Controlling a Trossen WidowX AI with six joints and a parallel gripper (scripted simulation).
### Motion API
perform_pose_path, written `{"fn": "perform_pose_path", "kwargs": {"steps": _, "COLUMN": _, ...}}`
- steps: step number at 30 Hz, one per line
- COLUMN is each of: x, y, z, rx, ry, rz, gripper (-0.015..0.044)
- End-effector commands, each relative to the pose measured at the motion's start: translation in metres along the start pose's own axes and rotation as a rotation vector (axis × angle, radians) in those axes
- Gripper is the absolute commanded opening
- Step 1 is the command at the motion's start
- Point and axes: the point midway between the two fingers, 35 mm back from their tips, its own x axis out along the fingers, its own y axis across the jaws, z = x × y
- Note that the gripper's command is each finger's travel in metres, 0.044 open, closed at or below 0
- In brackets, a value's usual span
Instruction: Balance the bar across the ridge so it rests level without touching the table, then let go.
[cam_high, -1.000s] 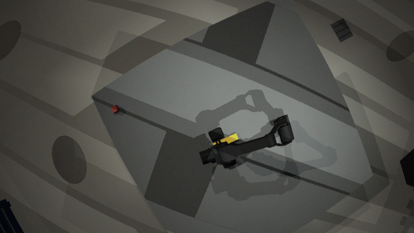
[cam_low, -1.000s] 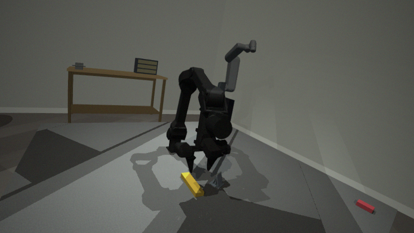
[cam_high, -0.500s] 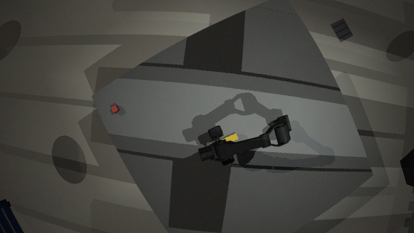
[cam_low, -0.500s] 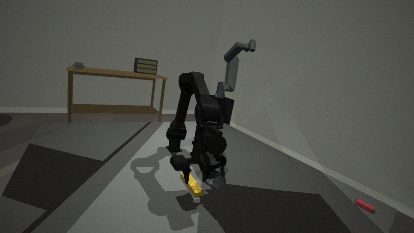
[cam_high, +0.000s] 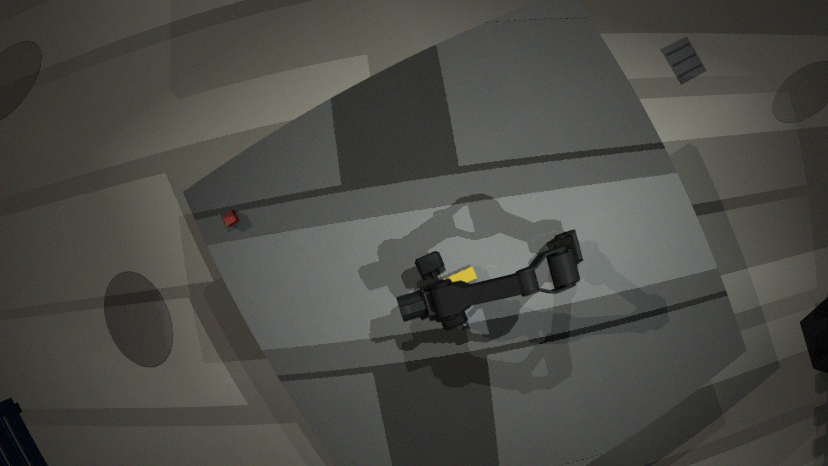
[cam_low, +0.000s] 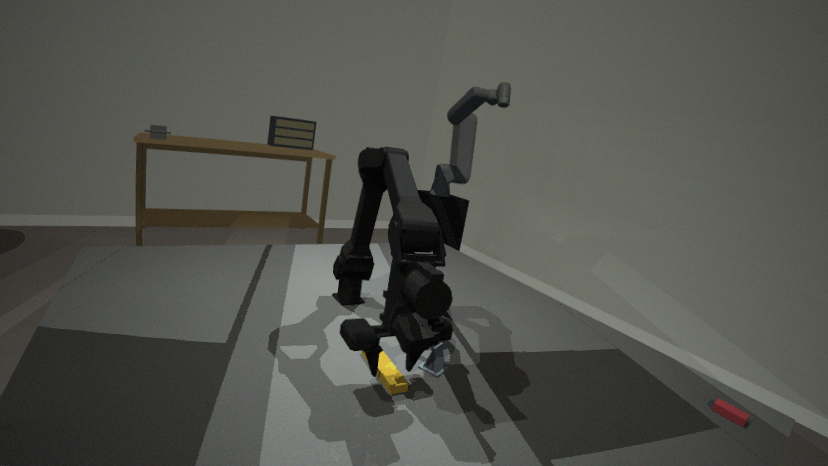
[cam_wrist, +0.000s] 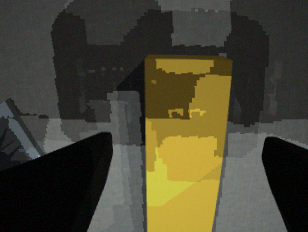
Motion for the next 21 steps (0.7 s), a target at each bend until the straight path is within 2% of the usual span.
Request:
{"fn": "perform_pose_path", "kwargs": {"steps": 1, "x": 0.0095, "y": 0.001, "z": -0.003, "rx": -0.004, "ry": 0.013, "rz": 0.007, "gripper": 0.0315}}
{"fn": "perform_pose_path", "kwargs": {"steps": 18, "x": 0.0119, "y": 0.0011, "z": -0.0032, "rx": -0.004, "ry": 0.013, "rz": 0.007, "gripper": 0.0315}}
{"fn": "perform_pose_path", "kwargs": {"steps": 21, "x": 0.0107, "y": 0.0003, "z": -0.0023, "rx": 0.0, "ry": 0.01, "rz": 0.001, "gripper": 0.0236}}
